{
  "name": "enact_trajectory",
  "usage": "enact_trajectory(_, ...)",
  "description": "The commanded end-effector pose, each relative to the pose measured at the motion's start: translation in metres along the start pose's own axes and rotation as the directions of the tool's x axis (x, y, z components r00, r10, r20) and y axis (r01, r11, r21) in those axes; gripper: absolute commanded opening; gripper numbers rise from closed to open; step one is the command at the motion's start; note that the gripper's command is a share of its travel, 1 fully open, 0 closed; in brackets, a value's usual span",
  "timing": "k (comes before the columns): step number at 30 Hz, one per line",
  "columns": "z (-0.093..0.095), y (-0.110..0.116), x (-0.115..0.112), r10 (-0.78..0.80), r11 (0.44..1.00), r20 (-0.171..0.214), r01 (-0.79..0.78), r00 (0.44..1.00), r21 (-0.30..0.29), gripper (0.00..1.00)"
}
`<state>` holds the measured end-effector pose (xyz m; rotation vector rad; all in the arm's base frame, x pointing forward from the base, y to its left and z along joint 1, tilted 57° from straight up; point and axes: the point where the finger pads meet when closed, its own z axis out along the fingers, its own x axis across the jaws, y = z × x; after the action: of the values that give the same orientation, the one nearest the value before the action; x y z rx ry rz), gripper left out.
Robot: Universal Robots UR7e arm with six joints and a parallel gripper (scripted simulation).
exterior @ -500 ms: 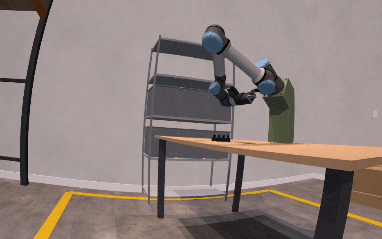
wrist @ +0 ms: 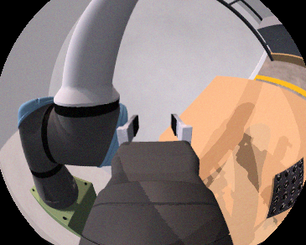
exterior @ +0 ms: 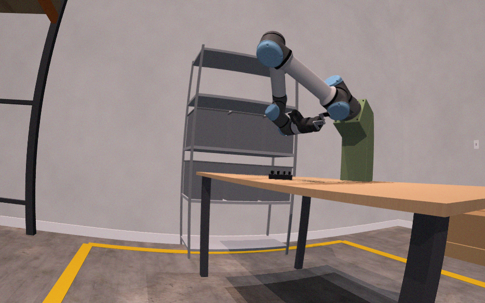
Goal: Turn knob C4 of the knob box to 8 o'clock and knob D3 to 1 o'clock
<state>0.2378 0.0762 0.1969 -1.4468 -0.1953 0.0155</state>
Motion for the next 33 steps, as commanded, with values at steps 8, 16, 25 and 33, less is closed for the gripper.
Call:
enact_trajectory(8, 0.000, 0.001, 0.000, 0.002, 1.000, -0.002, -0.002, 1.000, -0.007, 1.00)
enact_trajectory(16, 0.000, 0.017, 0.003, 0.019, 0.997, -0.017, -0.020, 1.000, -0.068, 1.00)
enact_trajectory(25, -0.005, 0.047, 0.011, 0.047, 0.979, -0.056, -0.057, 0.997, -0.194, 1.00)
enact_trajectory(33, -0.017, 0.081, 0.024, 0.066, 0.936, -0.123, -0.105, 0.990, -0.336, 1.00)
